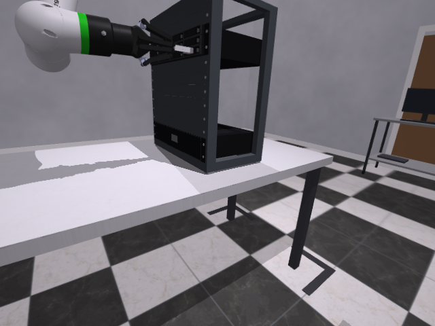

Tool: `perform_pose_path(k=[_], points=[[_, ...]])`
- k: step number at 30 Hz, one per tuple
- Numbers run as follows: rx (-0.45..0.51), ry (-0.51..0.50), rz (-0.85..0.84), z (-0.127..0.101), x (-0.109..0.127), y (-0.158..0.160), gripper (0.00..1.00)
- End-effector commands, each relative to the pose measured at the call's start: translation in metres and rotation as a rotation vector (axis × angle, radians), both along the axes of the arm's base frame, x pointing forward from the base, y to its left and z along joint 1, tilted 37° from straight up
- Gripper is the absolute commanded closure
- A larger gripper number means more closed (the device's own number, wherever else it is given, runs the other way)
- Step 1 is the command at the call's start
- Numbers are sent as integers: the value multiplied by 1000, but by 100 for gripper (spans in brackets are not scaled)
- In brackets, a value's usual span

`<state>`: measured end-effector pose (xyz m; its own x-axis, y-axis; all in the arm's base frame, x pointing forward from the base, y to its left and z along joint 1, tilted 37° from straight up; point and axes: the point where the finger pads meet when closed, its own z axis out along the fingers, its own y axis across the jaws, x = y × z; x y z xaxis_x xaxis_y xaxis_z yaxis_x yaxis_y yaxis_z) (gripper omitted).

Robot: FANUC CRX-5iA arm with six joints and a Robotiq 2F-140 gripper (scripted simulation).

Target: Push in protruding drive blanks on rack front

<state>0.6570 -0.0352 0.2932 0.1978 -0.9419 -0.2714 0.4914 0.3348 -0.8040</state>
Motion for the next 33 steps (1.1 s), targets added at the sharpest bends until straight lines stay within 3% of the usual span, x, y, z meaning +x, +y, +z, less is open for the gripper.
perform_pose_path(k=[1, 18, 28, 33], points=[[0, -1, -1, 1, 0, 0, 90], [0, -1, -1, -6, -10, -1, 90], [0, -1, -1, -35, -57, -2, 90], [0, -1, -1, -42, -69, -2, 90]])
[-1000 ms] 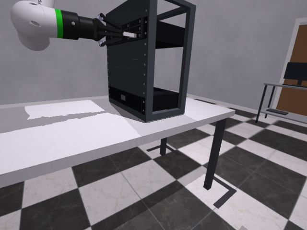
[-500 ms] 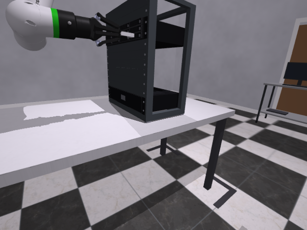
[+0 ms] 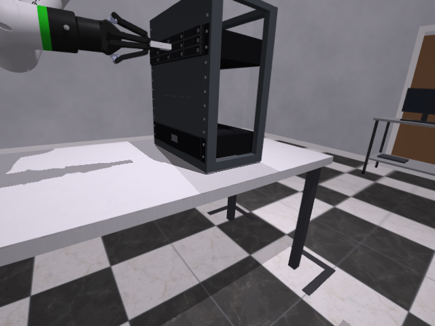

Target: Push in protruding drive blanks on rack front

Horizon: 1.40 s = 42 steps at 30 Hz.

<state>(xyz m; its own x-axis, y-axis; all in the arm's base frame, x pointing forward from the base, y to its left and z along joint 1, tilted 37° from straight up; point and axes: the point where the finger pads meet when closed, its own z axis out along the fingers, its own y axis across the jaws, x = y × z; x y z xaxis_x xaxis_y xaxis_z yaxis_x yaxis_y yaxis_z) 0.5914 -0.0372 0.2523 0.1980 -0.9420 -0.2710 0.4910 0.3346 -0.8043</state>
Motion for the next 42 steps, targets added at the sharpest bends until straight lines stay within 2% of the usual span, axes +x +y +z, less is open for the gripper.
perform_pose_path(k=[1, 7, 12, 15, 19, 26, 42], points=[[0, -2, -1, -1, -3, 0, 90], [0, -2, -1, 0, -5, -1, 90], [0, -2, -1, 19, -17, -9, 90], [0, -2, -1, 21, -18, -10, 90], [0, -2, -1, 23, -15, -10, 90], [0, -2, -1, 41, 14, -9, 90], [0, -2, -1, 41, 15, -9, 90]])
